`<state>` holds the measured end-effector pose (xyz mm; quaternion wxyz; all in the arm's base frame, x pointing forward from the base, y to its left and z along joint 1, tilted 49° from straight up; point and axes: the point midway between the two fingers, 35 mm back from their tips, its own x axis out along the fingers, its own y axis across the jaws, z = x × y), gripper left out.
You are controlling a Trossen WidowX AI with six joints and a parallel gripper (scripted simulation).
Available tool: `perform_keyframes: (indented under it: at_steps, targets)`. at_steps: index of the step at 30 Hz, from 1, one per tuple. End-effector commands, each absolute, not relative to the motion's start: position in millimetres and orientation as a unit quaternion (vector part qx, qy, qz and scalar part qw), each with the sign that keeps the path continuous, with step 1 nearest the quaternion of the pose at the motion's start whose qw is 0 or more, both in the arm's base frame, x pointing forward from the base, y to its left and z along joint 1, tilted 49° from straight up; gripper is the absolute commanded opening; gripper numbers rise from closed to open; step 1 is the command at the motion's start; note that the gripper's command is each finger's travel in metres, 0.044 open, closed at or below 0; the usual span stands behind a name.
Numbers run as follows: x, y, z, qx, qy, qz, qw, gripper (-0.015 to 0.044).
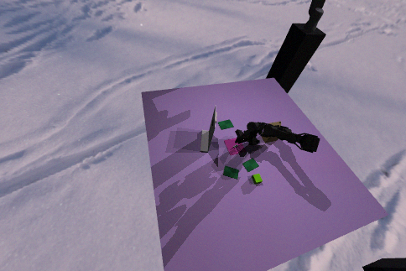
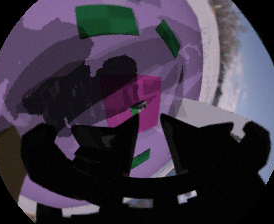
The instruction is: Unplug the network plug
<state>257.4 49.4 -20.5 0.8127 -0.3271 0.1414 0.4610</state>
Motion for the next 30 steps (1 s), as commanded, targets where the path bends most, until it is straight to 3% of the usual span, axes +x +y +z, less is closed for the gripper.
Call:
perform_keyframes:
  at_steps: [1, 30]
  targets:
    - [255, 48, -18, -0.327, 0.140, 0.462, 0.812, 0.0156]
    - [258, 26, -8, -0.330, 0.146, 0.464, 0.809, 0.0156]
